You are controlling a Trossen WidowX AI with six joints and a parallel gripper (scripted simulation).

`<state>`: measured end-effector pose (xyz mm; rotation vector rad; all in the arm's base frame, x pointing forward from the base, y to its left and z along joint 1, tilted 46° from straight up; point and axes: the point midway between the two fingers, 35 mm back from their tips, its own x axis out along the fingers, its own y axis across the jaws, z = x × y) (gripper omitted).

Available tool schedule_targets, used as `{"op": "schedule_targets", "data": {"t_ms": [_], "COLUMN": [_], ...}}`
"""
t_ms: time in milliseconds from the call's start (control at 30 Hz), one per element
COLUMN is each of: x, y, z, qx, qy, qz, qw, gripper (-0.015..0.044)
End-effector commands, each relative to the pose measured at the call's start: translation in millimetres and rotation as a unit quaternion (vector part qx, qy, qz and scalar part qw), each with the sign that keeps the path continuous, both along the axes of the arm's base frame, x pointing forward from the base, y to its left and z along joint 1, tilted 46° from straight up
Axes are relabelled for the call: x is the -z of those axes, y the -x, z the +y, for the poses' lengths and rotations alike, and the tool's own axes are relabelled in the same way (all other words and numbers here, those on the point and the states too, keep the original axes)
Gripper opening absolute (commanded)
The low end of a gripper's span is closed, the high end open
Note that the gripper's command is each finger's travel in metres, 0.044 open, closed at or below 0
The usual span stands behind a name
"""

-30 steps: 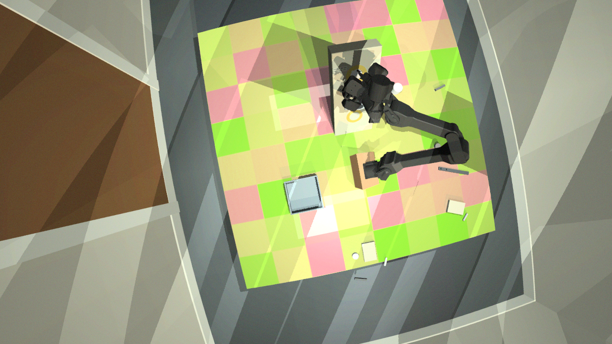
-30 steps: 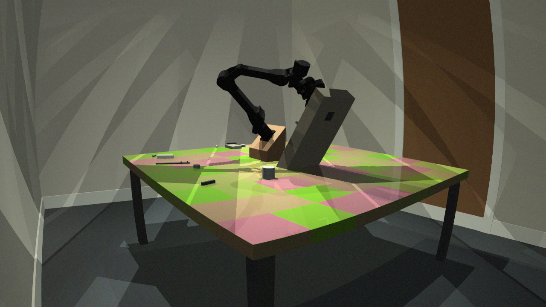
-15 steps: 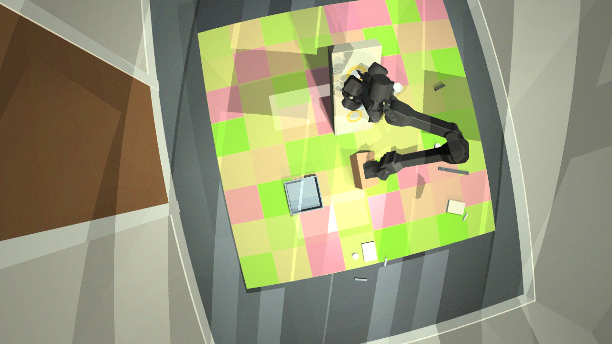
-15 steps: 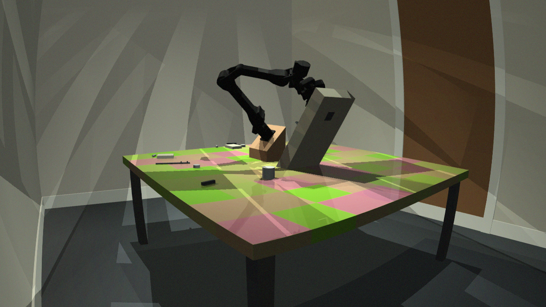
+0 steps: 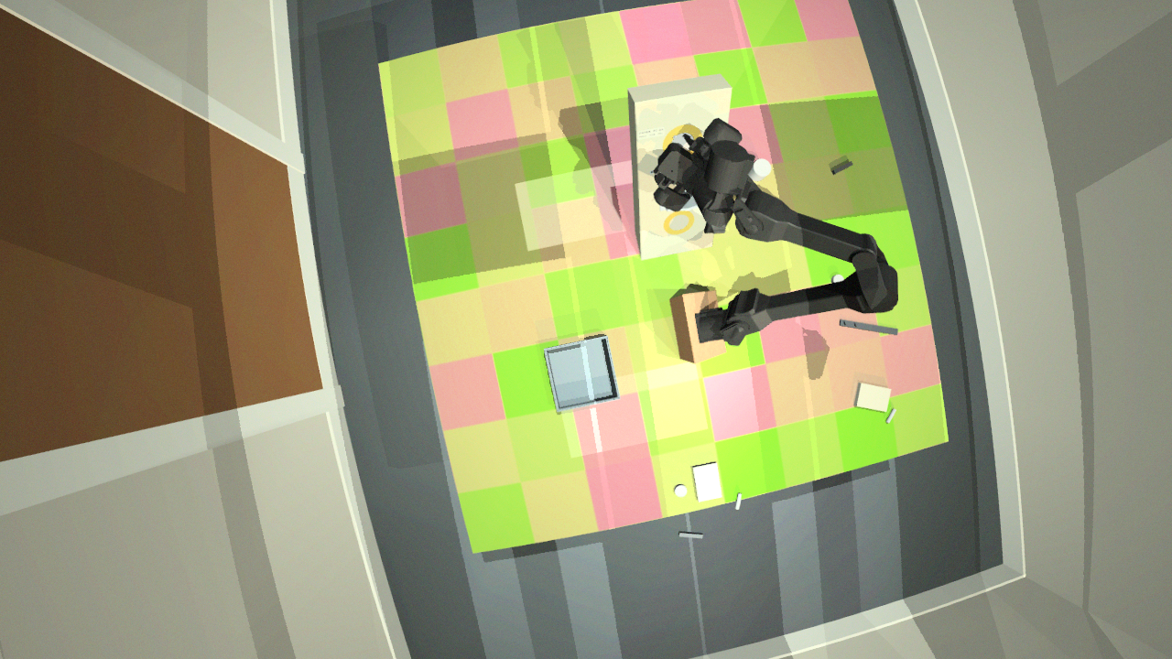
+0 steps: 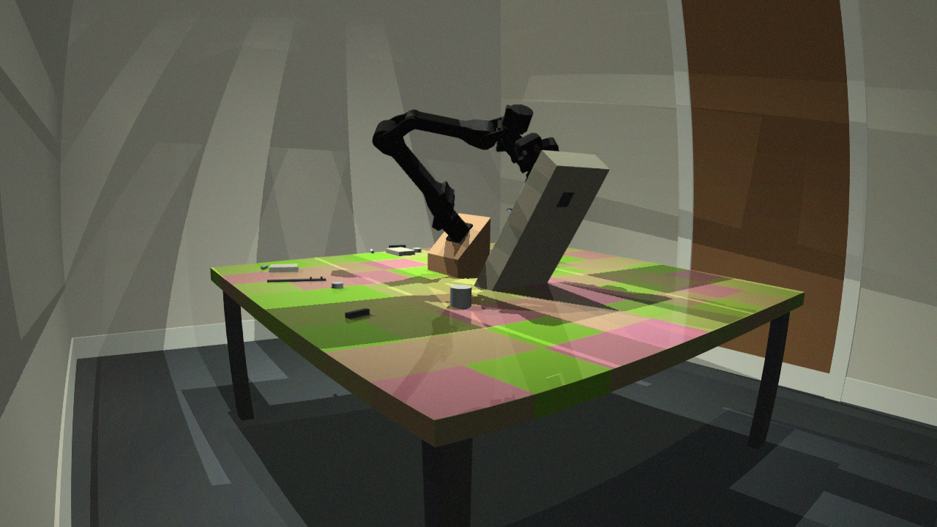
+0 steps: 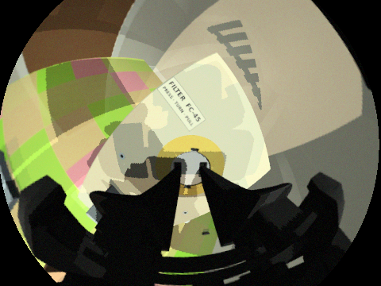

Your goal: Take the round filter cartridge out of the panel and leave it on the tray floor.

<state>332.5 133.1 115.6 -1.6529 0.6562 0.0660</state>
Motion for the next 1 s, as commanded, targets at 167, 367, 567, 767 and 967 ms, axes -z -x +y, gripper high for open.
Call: {"op": "schedule_targets", "data": {"t_ms": [167, 367, 567, 767, 967], "x": [4, 4, 5, 6, 6], "y": [-6, -7, -9, -10, -12], "z": [-3, -3, -4, -5, -5], "qx": [-0.002, -0.002, -0.002, -0.002, -0.002], "qy": [0.002, 0.002, 0.002, 0.002, 0.002], "qz": [0.002, 0.002, 0.002, 0.002, 0.002], "qw": [1.0, 1.0, 1.0, 1.0, 1.0], "gripper": [0.0114, 0.0114, 0.0114, 0.0114, 0.0114]}}
